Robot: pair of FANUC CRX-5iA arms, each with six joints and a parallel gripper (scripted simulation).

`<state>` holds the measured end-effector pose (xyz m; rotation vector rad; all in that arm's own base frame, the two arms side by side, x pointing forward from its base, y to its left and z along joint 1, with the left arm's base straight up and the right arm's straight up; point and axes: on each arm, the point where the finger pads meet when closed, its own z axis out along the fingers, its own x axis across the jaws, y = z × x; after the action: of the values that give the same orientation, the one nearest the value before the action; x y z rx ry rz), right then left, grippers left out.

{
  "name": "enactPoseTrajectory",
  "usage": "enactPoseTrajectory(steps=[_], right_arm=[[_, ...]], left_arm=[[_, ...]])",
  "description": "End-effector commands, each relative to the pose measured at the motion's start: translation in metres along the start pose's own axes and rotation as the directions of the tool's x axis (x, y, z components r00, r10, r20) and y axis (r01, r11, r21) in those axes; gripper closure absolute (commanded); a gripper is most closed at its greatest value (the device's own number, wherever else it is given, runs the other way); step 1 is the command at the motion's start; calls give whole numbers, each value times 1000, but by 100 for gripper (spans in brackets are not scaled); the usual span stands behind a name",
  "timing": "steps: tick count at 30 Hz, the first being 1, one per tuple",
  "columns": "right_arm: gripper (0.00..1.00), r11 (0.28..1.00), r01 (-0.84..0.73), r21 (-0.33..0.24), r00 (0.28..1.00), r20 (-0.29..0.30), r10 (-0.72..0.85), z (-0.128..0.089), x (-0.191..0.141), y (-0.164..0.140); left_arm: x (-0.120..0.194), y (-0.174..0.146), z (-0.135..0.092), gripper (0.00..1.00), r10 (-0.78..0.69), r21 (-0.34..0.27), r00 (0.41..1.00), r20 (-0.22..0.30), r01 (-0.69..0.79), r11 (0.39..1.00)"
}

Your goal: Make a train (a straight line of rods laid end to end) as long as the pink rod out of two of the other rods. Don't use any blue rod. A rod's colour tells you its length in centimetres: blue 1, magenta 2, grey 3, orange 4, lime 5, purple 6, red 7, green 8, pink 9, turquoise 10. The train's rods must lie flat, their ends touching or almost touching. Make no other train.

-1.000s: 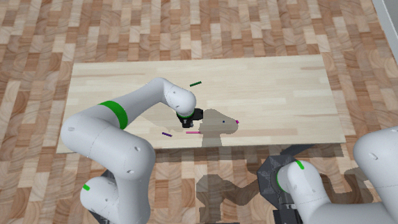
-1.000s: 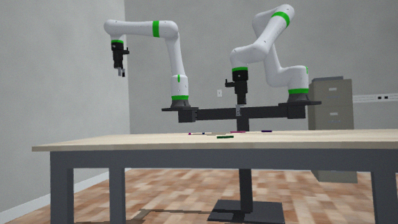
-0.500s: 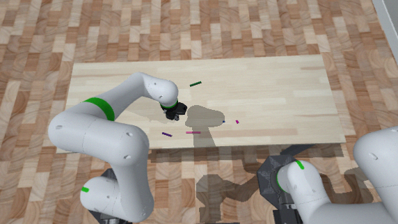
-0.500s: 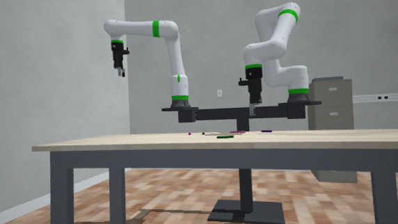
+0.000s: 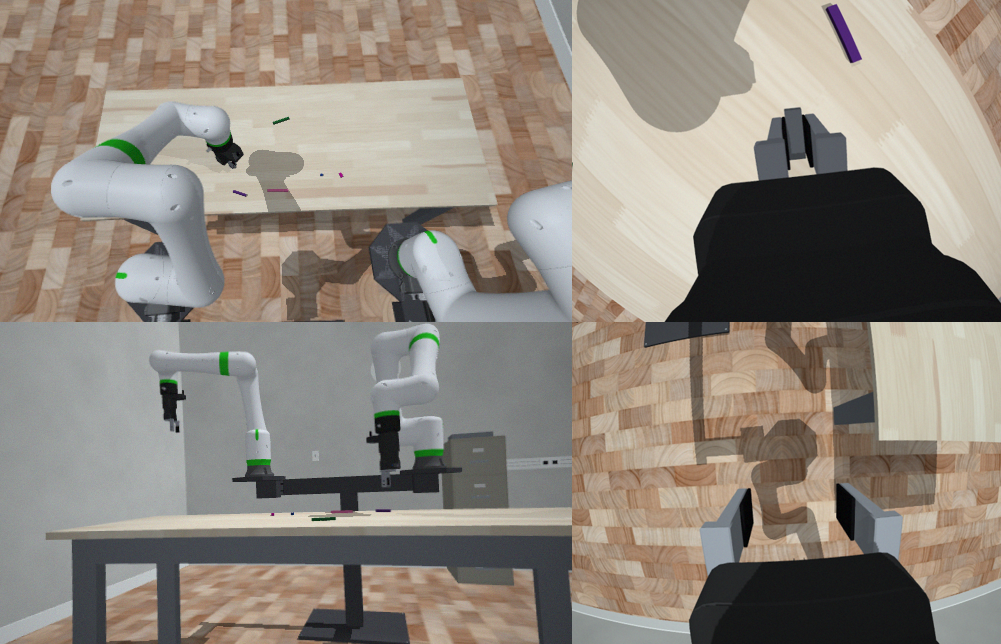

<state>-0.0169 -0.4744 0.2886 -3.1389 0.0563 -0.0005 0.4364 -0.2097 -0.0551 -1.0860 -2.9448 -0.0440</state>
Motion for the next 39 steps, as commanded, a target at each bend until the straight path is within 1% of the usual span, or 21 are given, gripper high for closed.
enactPoseTrajectory(steps=[1, 14, 21, 26, 36, 38, 39], right_arm=[[0, 1000, 0, -2, 1000, 0, 0, -1, 0, 0], [0, 1000, 0, -2, 1000, 0, 0, -1, 0, 0], [0, 1000, 0, -2, 1000, 0, 0, -1, 0, 0], [0, 1000, 0, -2, 1000, 0, 0, -1, 0, 0], [0, 1000, 0, -2, 1000, 0, 0, -1, 0, 0], [0, 1000, 0, -2, 1000, 0, 0, -1, 0, 0], [0, 1000, 0, -2, 1000, 0, 0, -1, 0, 0]], left_arm=[[4, 12, -1, 76, 49, 24, 999, 15, -50, 998], [4, 12, -1, 76, 49, 24, 999, 15, -50, 998], [4, 12, 6, 76, 50, 24, 999, 15, -50, 998], [4, 11, 23, 76, 50, 24, 999, 15, -50, 998], [3, 10, 66, 76, 50, 24, 999, 15, -50, 998], [3, 10, 66, 76, 50, 24, 999, 15, -50, 998], [3, 10, 70, 76, 50, 24, 999, 15, -50, 998]])
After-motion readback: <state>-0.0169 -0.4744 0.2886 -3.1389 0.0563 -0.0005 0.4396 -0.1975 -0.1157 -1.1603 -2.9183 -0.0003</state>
